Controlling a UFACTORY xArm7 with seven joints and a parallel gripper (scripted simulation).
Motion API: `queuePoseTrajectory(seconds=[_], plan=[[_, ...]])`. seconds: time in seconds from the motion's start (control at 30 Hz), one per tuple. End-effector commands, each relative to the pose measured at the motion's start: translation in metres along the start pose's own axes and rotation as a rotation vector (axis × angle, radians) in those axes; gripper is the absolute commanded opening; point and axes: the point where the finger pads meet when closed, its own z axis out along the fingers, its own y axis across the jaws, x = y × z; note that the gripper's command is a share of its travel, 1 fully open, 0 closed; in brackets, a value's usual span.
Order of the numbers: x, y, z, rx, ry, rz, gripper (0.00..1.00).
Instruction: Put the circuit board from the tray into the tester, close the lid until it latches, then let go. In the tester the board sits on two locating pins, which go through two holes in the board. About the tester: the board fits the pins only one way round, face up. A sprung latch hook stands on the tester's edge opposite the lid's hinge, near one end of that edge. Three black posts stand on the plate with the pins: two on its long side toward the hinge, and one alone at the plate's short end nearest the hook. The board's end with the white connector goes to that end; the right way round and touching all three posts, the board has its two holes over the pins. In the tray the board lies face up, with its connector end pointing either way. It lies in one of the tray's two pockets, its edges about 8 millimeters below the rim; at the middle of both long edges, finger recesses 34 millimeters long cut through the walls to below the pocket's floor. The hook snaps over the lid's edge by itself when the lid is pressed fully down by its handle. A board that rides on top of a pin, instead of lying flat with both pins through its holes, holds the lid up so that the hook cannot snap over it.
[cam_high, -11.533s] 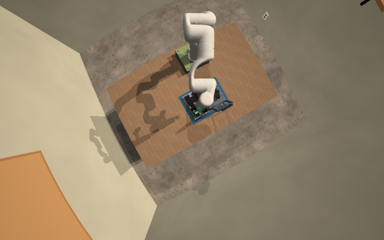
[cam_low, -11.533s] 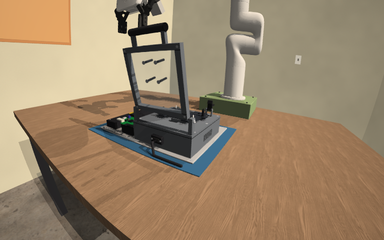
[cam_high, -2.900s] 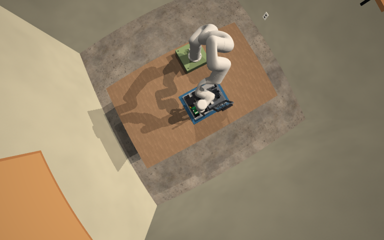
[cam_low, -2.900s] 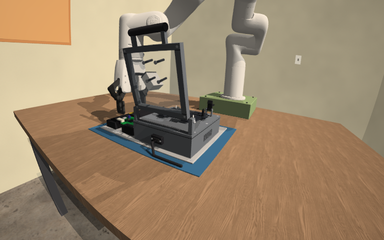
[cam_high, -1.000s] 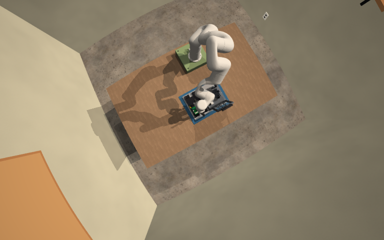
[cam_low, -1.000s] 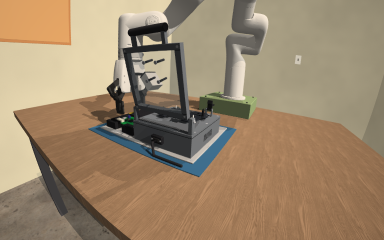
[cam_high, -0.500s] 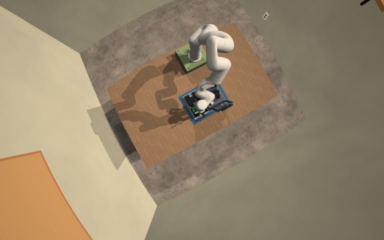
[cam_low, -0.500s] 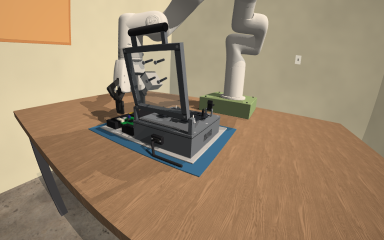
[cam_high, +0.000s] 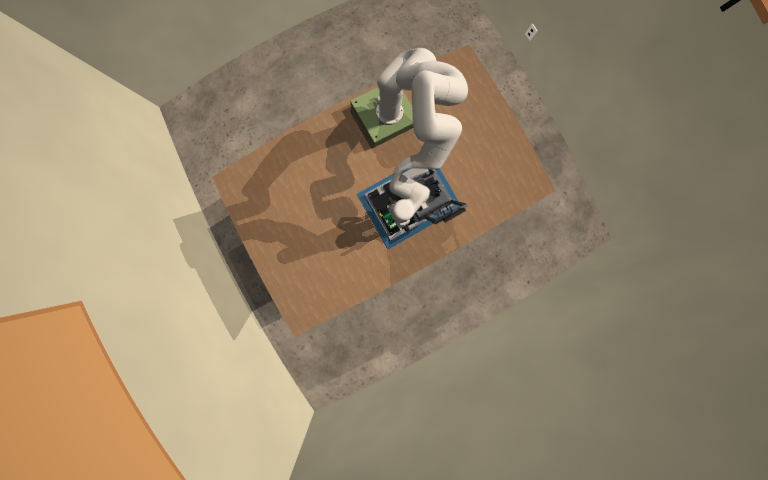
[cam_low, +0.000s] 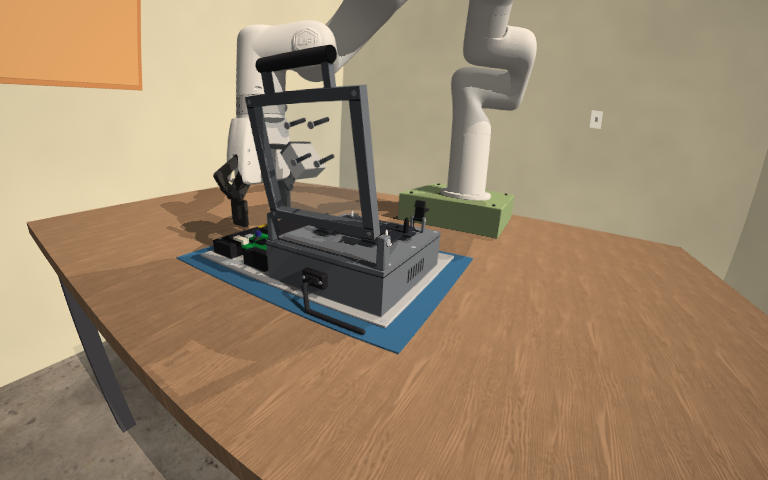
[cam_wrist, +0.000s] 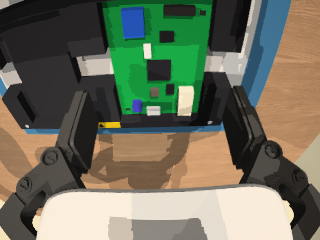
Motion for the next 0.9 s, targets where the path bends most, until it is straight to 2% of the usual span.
queuePoseTrajectory(seconds=[0.0,0.87], plan=[[-0.0008,0.0013,-0.0027,-0.004,-0.001,0.0,1.0],[-0.0008,0.0012,-0.0078,-0.004,-0.001,0.0,1.0]])
